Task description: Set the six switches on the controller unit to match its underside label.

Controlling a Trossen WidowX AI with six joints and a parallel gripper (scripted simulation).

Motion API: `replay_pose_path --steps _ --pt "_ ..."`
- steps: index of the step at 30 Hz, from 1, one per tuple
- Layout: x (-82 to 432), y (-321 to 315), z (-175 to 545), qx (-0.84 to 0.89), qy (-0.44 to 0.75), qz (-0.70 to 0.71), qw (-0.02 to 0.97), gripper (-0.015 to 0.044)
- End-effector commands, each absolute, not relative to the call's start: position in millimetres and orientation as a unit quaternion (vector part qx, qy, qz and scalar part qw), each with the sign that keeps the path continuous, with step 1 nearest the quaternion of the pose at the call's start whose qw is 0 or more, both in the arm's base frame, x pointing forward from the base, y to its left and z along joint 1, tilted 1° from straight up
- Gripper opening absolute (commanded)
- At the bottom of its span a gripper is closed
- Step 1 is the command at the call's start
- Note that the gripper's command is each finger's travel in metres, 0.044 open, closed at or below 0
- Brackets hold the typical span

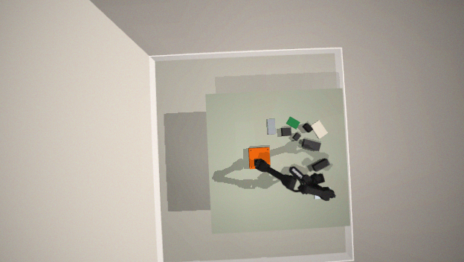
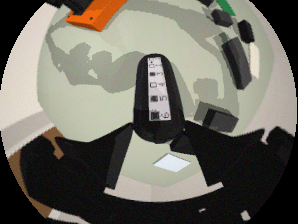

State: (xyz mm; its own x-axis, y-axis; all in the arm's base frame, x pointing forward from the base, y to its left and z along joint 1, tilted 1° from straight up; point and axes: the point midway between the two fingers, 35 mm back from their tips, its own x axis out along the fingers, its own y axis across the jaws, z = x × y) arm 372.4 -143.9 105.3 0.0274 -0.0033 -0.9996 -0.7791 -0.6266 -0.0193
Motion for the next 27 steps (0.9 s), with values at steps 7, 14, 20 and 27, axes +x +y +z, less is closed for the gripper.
replay_pose_path --steps 7,14,20,27 --pt "366.4 -137.3 111.4 -0.646 0.303 0.629 0.31 0.0336" --pt "363.3 -133.4 114.2 -0.646 0.303 0.629 0.31 0.0336" --pt "360.6 -130.1 116.5 -0.646 0.303 0.629 0.31 0.0336" --pt "357.4 -126.1 118.9 -0.645 0.303 0.629 0.31 0.0336"
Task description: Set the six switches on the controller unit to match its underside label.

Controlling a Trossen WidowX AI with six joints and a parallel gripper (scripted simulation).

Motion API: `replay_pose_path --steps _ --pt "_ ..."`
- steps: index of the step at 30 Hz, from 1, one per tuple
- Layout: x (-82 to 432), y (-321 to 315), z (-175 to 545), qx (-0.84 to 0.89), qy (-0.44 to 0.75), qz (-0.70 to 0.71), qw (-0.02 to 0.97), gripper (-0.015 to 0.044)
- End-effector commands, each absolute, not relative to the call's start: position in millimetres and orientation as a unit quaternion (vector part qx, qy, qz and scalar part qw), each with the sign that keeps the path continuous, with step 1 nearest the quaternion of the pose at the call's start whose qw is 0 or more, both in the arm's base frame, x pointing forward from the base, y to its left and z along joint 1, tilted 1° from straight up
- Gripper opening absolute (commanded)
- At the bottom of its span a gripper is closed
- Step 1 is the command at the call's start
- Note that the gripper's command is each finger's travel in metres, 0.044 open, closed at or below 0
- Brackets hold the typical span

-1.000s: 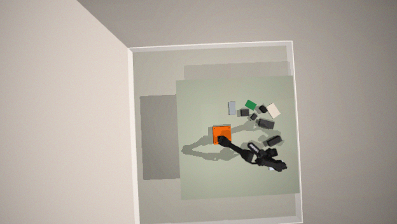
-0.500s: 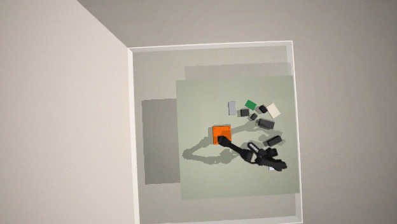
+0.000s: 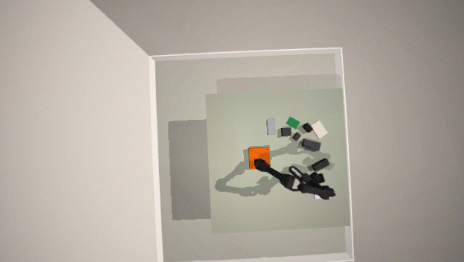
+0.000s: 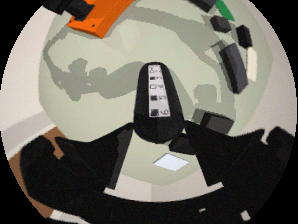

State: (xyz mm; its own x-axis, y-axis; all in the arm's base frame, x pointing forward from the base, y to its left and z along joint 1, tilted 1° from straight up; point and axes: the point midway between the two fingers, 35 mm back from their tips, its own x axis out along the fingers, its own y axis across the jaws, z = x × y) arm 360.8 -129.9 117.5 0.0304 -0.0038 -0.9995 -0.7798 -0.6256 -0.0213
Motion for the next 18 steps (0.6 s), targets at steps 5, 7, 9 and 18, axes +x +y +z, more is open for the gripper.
replay_pose_path --steps 5,7,9,18 --pt "355.0 -123.2 120.5 -0.645 0.303 0.629 0.31 0.0336" --pt "354.1 -122.1 121.1 -0.645 0.303 0.629 0.31 0.0336" --pt "353.2 -120.9 121.7 -0.645 0.303 0.629 0.31 0.0336" --pt "348.8 -115.5 124.1 -0.645 0.302 0.63 0.31 0.0336"
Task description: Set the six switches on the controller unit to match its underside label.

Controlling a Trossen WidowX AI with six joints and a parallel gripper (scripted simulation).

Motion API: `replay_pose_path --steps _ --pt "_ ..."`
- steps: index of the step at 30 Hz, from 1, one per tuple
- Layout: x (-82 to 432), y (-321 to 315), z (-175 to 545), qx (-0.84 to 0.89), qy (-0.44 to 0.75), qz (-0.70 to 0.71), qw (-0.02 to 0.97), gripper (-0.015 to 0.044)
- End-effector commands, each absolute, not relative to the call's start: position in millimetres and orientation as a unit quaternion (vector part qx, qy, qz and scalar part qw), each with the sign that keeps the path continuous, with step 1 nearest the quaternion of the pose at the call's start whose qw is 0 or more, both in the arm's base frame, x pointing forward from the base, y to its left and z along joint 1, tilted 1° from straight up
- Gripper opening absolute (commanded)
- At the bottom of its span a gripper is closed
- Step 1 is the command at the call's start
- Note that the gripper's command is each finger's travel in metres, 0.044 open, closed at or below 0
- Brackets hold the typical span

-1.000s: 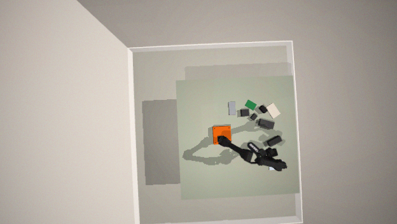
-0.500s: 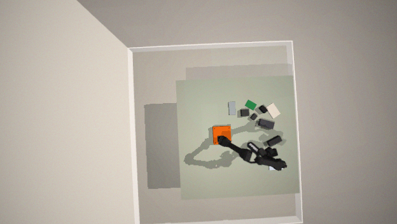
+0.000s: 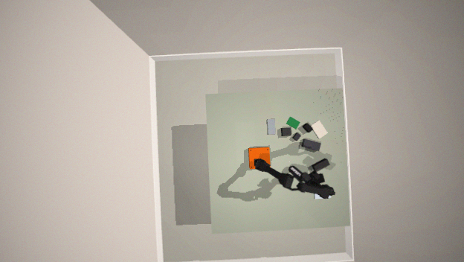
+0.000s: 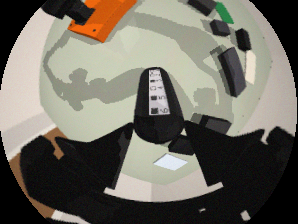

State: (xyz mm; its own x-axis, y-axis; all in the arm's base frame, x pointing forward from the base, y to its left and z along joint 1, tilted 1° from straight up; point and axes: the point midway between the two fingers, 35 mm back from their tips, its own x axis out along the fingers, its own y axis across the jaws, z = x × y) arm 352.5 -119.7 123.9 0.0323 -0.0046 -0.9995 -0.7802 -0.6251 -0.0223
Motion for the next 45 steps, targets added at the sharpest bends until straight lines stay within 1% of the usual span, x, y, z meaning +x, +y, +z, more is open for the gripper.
replay_pose_path --steps 1,45 --pt "348.4 -114.9 124.3 -0.645 0.302 0.63 0.31 0.0336" --pt "326.0 -87.0 130.7 -0.644 0.302 0.63 0.31 0.0336"
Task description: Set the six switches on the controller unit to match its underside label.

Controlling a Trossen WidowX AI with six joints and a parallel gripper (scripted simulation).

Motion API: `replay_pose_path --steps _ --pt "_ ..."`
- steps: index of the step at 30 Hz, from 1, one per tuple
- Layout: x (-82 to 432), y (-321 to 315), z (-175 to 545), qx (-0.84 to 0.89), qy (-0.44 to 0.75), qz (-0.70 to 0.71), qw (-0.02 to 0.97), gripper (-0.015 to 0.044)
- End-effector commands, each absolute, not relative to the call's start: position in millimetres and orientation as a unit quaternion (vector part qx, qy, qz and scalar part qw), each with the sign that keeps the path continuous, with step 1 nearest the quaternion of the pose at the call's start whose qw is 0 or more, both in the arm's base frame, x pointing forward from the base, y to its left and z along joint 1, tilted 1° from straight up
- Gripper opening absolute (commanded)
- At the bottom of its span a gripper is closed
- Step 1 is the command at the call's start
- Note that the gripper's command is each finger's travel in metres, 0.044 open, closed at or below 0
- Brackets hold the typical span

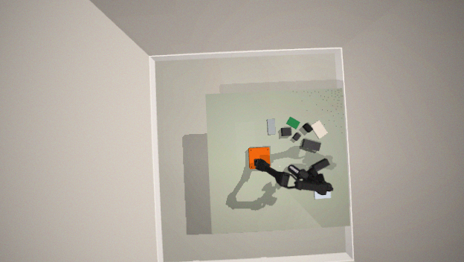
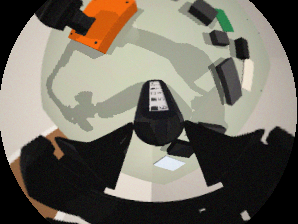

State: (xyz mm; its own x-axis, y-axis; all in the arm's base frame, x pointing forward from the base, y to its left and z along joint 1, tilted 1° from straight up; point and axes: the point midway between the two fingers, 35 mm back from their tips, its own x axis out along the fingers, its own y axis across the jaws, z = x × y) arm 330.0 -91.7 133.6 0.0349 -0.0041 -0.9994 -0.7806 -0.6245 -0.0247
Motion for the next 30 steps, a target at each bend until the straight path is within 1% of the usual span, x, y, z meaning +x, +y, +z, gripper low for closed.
replay_pose_path --steps 1,30 --pt "325.2 -86.1 130.8 -0.644 0.302 0.63 0.31 0.0336" --pt "303.1 -58.2 131.0 -0.643 0.302 0.631 0.311 0.0336"
